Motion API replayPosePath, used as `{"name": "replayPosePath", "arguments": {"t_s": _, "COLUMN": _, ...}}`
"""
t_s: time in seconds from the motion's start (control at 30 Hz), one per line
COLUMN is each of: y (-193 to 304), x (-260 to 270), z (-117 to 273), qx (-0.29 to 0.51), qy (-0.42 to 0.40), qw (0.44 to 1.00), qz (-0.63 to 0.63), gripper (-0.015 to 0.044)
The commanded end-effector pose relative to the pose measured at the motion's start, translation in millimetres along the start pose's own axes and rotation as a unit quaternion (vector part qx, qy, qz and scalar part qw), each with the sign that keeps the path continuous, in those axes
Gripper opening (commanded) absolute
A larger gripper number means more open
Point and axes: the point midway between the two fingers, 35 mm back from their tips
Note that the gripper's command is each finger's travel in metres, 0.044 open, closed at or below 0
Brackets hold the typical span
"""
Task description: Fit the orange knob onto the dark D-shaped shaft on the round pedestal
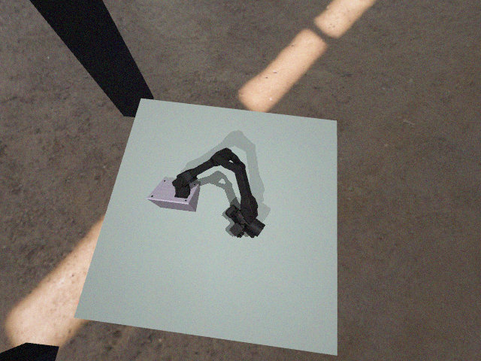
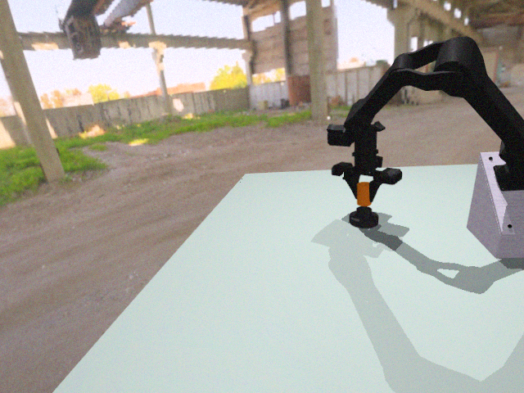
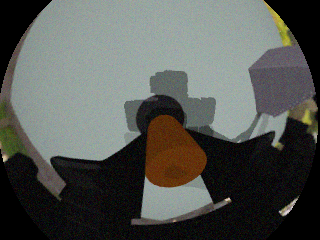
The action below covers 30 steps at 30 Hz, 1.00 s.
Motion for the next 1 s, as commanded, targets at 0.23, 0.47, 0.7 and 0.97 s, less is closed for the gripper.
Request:
{"name": "replayPosePath", "arguments": {"t_s": 0.23, "y": 0.5, "x": -0.1, "z": -0.6, "qx": 0.001, "qy": 0.000, "qw": 1.000, "qz": -0.003, "gripper": 0.0000}}
{"name": "replayPosePath", "arguments": {"t_s": 0.47, "y": 0.6, "x": -0.1, "z": -0.9, "qx": 0.001, "qy": 0.000, "qw": 1.000, "qz": -0.003, "gripper": 0.0000}}
{"name": "replayPosePath", "arguments": {"t_s": 0.7, "y": 0.9, "x": 0.2, "z": 4.1, "qx": 0.001, "qy": 0.000, "qw": 1.000, "qz": -0.016, "gripper": 0.0000}}
{"name": "replayPosePath", "arguments": {"t_s": 0.97, "y": -0.2, "x": 0.4, "z": 1.5, "qx": 0.001, "qy": 0.000, "qw": 0.994, "qz": -0.108, "gripper": 0.0000}}
Point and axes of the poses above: the point midway between the two fingers, 35 mm back from their tips, its own z axis back along the fingers, its own x axis across the jaws, y = z × x, and after that the axes turned 12 degrees about -z, right-handed
